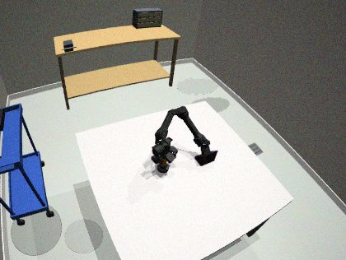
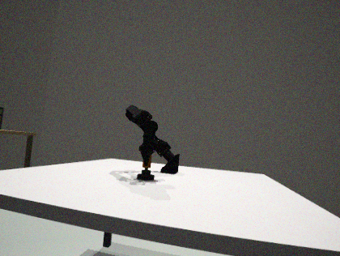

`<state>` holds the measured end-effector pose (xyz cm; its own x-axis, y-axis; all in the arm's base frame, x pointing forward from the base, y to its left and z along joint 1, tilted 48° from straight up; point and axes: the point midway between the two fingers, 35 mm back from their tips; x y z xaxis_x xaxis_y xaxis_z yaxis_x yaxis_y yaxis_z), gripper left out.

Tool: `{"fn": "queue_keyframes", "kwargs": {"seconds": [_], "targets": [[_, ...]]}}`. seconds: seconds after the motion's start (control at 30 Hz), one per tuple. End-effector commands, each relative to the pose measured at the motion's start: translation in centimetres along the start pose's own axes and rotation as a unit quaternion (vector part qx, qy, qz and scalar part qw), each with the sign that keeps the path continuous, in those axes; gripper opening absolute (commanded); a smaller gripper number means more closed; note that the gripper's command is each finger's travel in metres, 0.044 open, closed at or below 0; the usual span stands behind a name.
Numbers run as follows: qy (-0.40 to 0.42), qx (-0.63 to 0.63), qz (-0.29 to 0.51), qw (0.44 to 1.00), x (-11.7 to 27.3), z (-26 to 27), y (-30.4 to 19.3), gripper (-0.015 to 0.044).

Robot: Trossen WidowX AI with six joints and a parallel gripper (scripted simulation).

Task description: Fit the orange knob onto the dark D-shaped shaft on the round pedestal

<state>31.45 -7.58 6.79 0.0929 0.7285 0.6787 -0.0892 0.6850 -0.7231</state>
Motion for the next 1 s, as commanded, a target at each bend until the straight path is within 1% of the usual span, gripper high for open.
{"fn": "queue_keyframes", "kwargs": {"seconds": [0.0,0.5,0.8,0.97], "targets": [[-0.001,0.001,0.001,1.000,-0.3,0.1,0.1,0.0000],[-0.001,0.001,0.001,1.000,-1.5,0.1,0.1,0.0000],[-0.001,-0.005,-0.001,1.000,-1.4,0.1,0.0,0.0000],[-0.001,-0.005,-0.001,1.000,-1.4,0.1,0.0,0.0131]]}}
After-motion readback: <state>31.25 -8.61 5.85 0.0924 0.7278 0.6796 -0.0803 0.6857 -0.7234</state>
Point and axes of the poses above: the point midway between the two fingers, 35 mm back from their tips, its own x axis back along the fingers, its own z axis across the jaws, y = z × x, and after that the axes turned 2 degrees about x, right-handed
